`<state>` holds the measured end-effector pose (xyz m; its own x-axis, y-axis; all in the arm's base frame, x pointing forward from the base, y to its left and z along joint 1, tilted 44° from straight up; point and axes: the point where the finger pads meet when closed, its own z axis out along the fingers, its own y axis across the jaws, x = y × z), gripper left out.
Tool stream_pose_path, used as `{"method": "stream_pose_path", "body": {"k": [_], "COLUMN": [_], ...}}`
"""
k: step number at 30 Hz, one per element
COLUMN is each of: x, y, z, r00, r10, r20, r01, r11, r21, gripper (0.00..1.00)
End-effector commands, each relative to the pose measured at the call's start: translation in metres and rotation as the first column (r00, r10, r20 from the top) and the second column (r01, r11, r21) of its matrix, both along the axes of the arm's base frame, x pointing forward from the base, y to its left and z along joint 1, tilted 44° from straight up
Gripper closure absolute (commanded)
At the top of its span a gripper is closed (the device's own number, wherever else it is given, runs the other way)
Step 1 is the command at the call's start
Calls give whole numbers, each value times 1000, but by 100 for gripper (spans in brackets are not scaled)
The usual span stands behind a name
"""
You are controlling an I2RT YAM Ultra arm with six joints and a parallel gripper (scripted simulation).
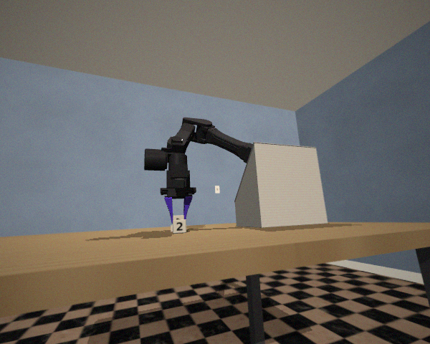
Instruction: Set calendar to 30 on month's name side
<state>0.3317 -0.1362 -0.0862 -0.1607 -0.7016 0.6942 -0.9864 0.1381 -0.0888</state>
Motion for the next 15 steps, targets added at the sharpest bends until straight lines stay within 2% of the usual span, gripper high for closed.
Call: {"method": "stream_pose_path", "body": {"k": [1, 15], "x": [3, 3], "y": [2, 1], "z": [2, 1], "r00": [1000, 1000], "r10": [9, 9], "r20": [6, 6], "r01": [-9, -9], "r11": [1000, 1000], "r21": [0, 0], "gripper": [73, 73]}}
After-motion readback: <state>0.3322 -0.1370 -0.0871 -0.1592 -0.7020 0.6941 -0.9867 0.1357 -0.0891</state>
